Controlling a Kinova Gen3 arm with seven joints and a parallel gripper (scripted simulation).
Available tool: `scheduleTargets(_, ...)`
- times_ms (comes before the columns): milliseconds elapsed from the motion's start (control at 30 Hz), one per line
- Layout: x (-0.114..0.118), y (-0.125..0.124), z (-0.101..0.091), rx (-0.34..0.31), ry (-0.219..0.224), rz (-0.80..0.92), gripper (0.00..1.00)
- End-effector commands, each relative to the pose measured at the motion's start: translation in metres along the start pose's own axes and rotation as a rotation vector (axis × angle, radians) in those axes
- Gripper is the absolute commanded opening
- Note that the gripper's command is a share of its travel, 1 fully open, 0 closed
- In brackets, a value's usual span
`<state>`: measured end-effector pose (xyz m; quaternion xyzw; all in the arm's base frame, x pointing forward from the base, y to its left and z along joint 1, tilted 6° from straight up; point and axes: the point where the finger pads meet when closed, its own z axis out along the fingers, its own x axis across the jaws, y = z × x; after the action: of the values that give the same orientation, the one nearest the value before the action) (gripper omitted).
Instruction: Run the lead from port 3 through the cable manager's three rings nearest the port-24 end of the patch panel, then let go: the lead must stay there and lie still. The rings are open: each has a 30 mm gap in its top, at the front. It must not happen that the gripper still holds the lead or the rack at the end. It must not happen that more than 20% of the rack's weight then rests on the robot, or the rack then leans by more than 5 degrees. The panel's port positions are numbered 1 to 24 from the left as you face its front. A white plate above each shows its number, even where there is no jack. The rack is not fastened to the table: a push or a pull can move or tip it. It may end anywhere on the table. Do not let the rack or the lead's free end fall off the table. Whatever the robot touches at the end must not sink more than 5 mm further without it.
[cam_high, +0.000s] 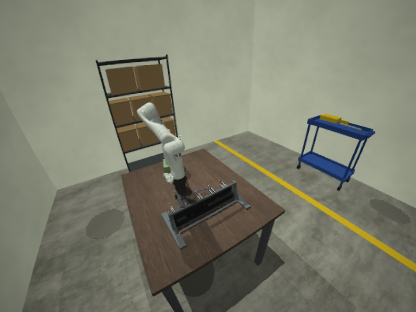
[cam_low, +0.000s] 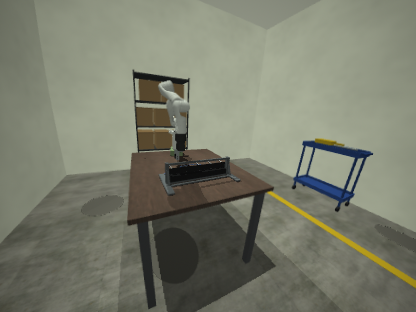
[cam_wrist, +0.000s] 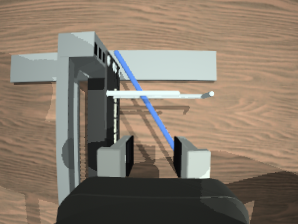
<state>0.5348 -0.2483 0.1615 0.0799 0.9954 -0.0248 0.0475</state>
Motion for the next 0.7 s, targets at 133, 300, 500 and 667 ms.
scheduleTargets(133, -0.0013, 0.0005, -0.0064, -0.003, -0.005, -0.001, 0.67)
scheduleTargets(300, -0.0013, 0.0005, -0.0064, -0.003, -0.005, -0.001, 0.0)
scheduleTargets(500, -0.0013, 0.0005, -0.0064, -0.003, -0.005, -0.001, 0.0)
scheduleTargets(667, -0.0013, 0.0005, -0.0064, -0.003, -0.005, -0.001, 0.0)
